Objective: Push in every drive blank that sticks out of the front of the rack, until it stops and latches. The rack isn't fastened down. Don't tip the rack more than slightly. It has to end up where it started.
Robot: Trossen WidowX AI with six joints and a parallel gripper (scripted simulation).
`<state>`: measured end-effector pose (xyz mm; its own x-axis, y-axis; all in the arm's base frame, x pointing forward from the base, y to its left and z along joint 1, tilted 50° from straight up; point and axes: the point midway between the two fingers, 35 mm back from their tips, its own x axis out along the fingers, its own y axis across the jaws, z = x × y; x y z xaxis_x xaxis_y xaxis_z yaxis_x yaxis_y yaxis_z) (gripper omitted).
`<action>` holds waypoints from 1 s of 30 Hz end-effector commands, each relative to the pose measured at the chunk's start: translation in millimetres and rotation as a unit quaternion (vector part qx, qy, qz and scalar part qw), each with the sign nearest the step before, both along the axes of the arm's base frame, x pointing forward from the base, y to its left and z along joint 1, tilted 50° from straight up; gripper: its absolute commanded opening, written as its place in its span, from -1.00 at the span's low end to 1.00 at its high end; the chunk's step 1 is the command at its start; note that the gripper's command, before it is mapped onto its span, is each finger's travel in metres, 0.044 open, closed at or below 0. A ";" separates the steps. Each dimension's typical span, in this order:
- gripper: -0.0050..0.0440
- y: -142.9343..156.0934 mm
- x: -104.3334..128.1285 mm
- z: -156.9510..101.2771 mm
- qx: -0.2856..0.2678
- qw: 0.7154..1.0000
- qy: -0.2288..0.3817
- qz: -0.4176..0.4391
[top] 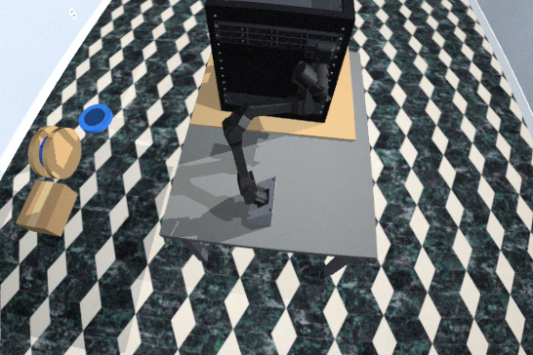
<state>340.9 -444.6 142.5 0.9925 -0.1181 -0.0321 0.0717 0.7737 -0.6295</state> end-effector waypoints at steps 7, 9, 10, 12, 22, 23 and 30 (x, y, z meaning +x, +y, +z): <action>-1.00 -4.6 11.0 12.3 -0.013 1.000 -0.006 -0.002; -1.00 -4.6 11.0 12.3 -0.013 1.000 -0.006 -0.002; -1.00 -4.6 11.0 12.3 -0.013 1.000 -0.006 -0.002; -1.00 -4.6 11.0 12.3 -0.013 1.000 -0.006 -0.002; -1.00 -4.6 11.0 12.3 -0.013 1.000 -0.006 -0.002; -1.00 -4.6 11.0 12.3 -0.013 1.000 -0.006 -0.002; -1.00 -4.6 11.1 12.3 -0.013 1.000 -0.006 -0.002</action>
<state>350.8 -445.6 142.2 0.9925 -0.1176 -0.0329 0.0708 0.7732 -0.6302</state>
